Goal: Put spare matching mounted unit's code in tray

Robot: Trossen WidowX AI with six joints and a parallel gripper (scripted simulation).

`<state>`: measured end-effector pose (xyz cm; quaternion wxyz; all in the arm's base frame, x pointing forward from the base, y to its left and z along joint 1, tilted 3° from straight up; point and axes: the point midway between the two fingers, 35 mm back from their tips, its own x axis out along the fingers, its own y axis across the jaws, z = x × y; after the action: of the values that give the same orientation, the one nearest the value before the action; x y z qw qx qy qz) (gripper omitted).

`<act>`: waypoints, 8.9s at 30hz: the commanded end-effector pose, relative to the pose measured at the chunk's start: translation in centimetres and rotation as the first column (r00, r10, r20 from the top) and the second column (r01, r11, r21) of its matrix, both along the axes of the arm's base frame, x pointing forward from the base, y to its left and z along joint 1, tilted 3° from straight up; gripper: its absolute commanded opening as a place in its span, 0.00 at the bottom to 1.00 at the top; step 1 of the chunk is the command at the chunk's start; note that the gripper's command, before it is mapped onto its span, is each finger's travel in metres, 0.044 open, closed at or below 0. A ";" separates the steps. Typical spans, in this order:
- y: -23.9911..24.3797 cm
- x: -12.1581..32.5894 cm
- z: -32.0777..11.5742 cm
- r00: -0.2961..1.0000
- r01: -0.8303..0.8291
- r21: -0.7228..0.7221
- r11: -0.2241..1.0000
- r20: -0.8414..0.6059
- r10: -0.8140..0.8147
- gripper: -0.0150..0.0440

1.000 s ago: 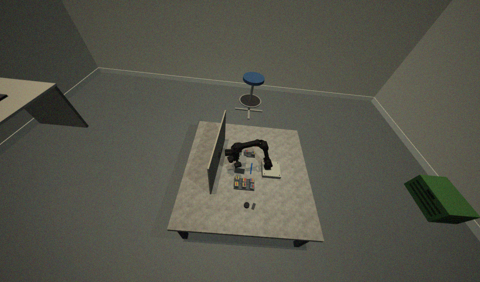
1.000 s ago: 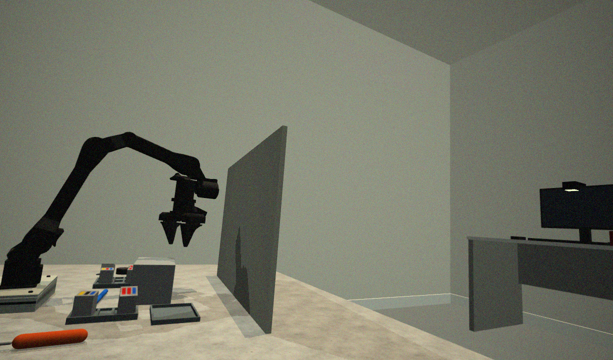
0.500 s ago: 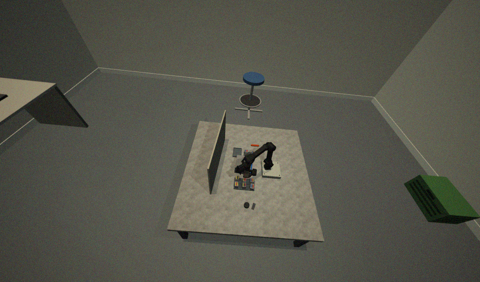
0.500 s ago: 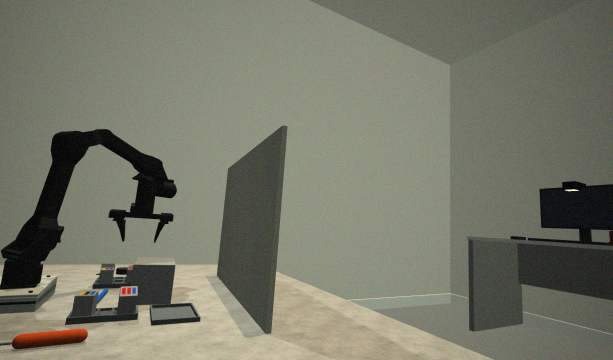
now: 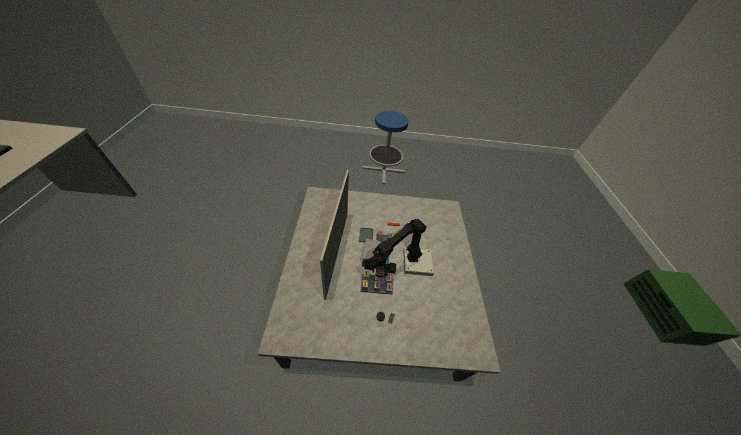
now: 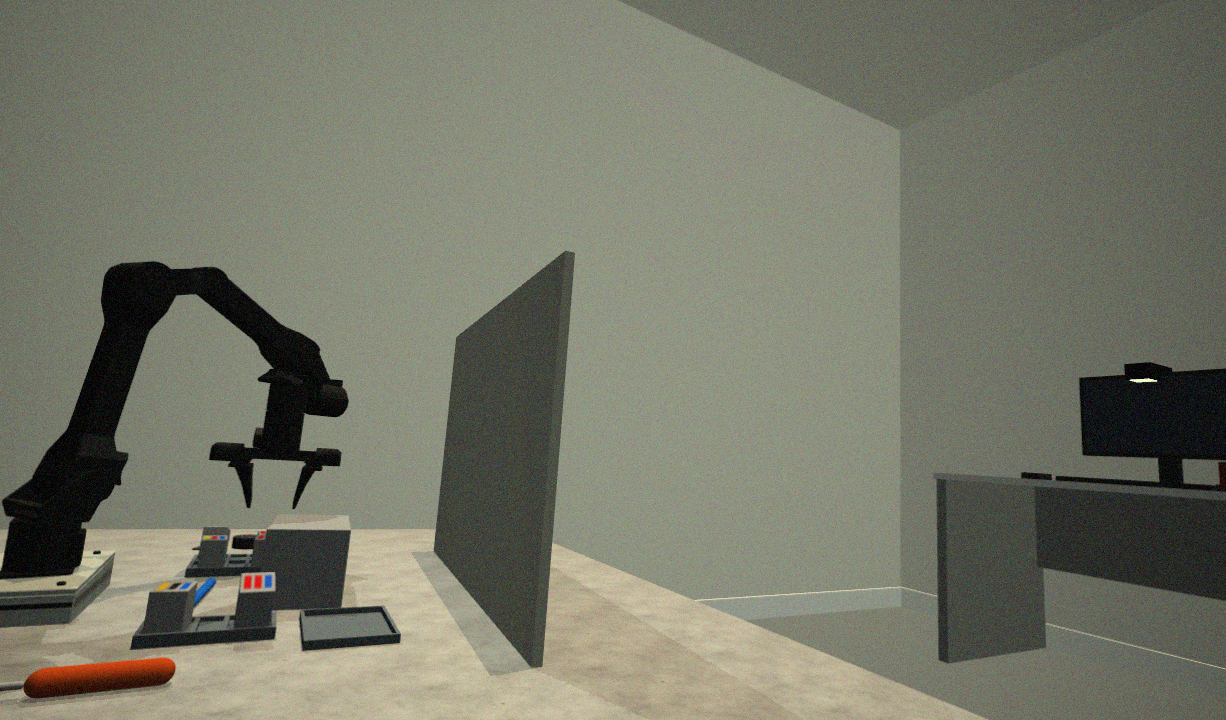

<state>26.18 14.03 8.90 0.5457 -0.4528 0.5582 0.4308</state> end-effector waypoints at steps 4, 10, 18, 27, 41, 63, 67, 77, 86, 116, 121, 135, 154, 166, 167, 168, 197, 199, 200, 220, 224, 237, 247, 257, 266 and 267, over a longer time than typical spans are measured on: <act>0.0 0.0 -0.5 1.000 -0.004 0.003 1.000 0.001 0.004 0.76; 0.0 0.1 -1.4 1.000 -0.004 0.003 1.000 0.001 0.004 0.76; 0.1 0.3 -2.7 1.000 -0.004 0.003 1.000 0.001 0.004 0.76; 0.1 0.3 -4.2 1.000 -0.004 0.003 1.000 0.001 0.004 0.76; 0.0 0.3 -6.5 1.000 -0.004 0.003 1.000 0.001 0.004 0.76; -0.2 0.2 -8.1 1.000 0.000 0.001 1.000 0.001 0.000 0.50; -0.2 0.2 -8.1 1.000 0.000 0.001 1.000 0.001 0.000 0.45; -0.2 0.2 -8.1 1.000 0.000 0.001 1.000 0.001 0.000 0.25; 0.1 0.4 -5.2 1.000 -0.002 0.002 1.000 0.001 0.002 0.25; 0.7 0.4 6.4 1.000 -0.004 0.003 1.000 0.001 0.004 0.25; 0.6 0.3 7.1 1.000 -0.004 0.003 1.000 0.001 0.004 0.25; -5.5 4.5 7.5 1.000 -0.004 0.000 1.000 0.007 0.004 0.25; -16.1 7.7 8.3 0.998 0.050 -0.012 0.999 0.030 -0.049 0.25; -23.0 7.7 8.7 0.997 0.068 -0.012 0.998 0.028 -0.068 0.25; -23.6 7.7 8.7 0.997 0.067 -0.013 0.998 0.027 -0.066 0.25; -24.2 7.6 8.7 0.998 0.065 -0.014 0.998 0.025 -0.064 0.25; -36.5 4.0 8.7 1.000 -0.004 -0.027 1.000 0.004 0.004 0.25; -36.6 4.0 8.6 1.000 -0.004 -0.027 1.000 0.004 0.004 0.25; -36.6 4.0 8.5 1.000 -0.004 -0.027 1.000 0.004 0.004 0.25; -36.9 4.3 7.0 1.000 -0.004 -0.027 1.000 0.004 0.004 0.25; -36.9 4.4 6.7 1.000 -0.004 -0.027 1.000 0.004 0.004 0.25; -37.1 4.5 5.7 1.000 -0.004 -0.027 1.000 0.004 0.004 0.25; -37.2 4.6 4.9 1.000 -0.004 -0.027 1.000 0.004 0.004 0.25; -37.3 4.7 4.1 1.000 -0.004 -0.027 1.000 0.004 0.004 0.25; -37.4 4.7 3.5 1.000 -0.004 -0.027 1.000 0.004 0.004 0.25; -37.4 4.7 3.4 1.000 -0.004 -0.027 1.000 0.004 0.004 0.25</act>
<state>30.90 -23.31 12.55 0.5408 -0.4609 0.5628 0.4224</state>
